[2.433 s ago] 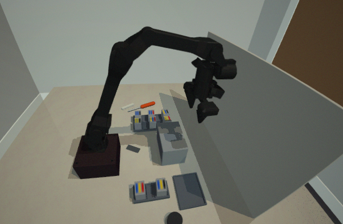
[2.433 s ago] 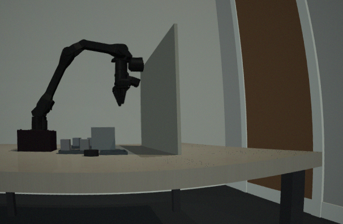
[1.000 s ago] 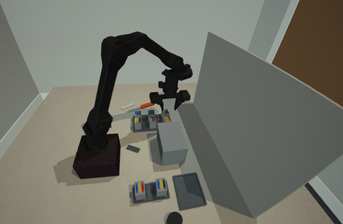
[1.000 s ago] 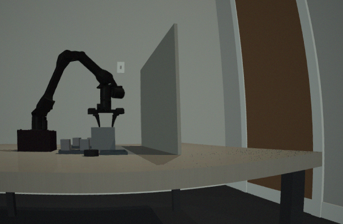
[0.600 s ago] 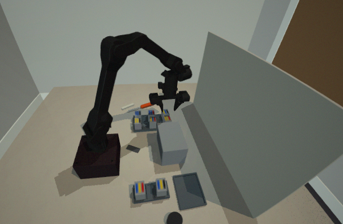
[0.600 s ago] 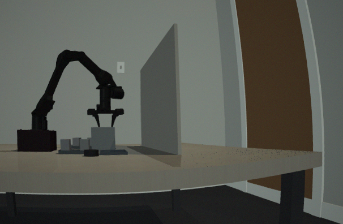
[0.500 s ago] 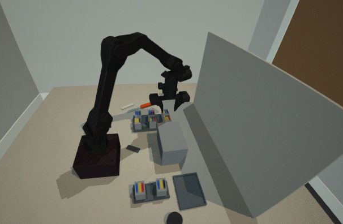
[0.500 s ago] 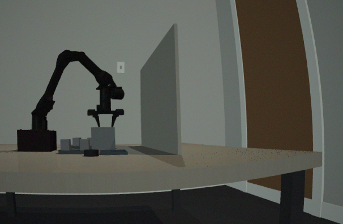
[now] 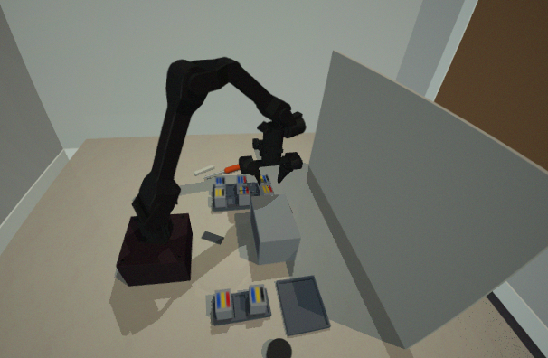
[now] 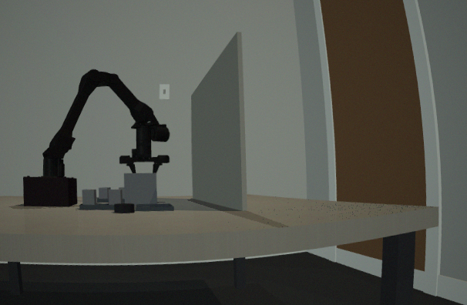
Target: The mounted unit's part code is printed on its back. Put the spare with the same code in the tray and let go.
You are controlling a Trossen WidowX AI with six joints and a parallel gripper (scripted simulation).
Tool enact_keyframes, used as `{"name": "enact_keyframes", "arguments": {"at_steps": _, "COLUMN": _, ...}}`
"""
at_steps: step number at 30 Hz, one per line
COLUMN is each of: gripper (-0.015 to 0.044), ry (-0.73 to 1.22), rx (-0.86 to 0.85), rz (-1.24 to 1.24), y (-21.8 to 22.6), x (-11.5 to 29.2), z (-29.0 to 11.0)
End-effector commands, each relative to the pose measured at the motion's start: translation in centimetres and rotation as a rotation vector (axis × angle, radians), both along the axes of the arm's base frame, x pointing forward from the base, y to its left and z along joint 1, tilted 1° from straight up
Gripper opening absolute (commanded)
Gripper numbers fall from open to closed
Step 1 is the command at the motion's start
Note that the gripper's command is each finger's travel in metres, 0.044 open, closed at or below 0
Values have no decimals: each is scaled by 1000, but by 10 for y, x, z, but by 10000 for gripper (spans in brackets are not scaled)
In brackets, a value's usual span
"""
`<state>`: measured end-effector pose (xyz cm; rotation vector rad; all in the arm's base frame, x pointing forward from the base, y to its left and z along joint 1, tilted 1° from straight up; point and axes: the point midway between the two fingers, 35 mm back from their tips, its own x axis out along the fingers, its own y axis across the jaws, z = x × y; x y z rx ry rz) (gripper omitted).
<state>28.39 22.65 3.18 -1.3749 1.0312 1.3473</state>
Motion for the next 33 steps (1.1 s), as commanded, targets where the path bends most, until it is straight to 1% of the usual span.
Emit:
{"name": "enact_keyframes", "arguments": {"at_steps": 1, "gripper": 300, "ry": 10, "rx": -13, "rz": 4, "y": -2, "x": -2, "z": -12}}
{"name": "enact_keyframes", "arguments": {"at_steps": 25, "gripper": 300, "ry": 11, "rx": -13, "rz": 4, "y": -3, "x": -2, "z": -51}}
{"name": "enact_keyframes", "arguments": {"at_steps": 33, "gripper": 300, "ry": 11, "rx": -13, "rz": 4, "y": -3, "x": -3, "z": -53}}
